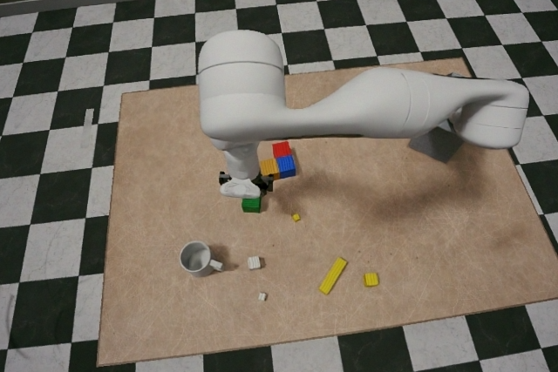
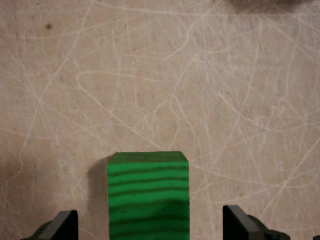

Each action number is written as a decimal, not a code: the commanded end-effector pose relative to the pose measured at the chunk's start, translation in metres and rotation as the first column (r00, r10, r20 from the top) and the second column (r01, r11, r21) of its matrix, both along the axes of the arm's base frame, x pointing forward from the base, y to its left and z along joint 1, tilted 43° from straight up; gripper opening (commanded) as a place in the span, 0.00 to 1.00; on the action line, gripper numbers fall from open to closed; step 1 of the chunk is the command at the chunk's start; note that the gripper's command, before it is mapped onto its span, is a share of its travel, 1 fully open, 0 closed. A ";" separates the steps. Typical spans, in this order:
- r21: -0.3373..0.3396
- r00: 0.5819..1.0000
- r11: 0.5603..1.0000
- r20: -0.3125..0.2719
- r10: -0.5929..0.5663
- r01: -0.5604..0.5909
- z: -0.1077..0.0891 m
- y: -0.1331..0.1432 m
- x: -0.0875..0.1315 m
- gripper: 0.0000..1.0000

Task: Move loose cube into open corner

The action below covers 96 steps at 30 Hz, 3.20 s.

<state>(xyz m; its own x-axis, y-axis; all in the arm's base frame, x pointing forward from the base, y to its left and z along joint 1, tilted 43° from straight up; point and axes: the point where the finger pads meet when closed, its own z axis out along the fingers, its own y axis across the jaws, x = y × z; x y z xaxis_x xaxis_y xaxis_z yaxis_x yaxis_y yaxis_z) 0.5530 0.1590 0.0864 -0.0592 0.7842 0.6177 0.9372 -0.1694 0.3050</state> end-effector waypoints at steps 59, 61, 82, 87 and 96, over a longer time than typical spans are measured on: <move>0.001 1.000 1.000 -0.004 0.001 -0.001 -0.017 0.013 0.007 0.81; 0.001 1.000 1.000 -0.004 0.001 -0.001 -0.017 0.013 0.007 0.81; 0.001 1.000 1.000 -0.004 0.001 -0.001 -0.017 0.013 0.008 0.81; 0.001 1.000 1.000 -0.004 0.001 -0.001 -0.017 0.013 0.008 0.81; 0.001 1.000 1.000 -0.004 0.001 -0.001 -0.017 0.013 0.008 0.81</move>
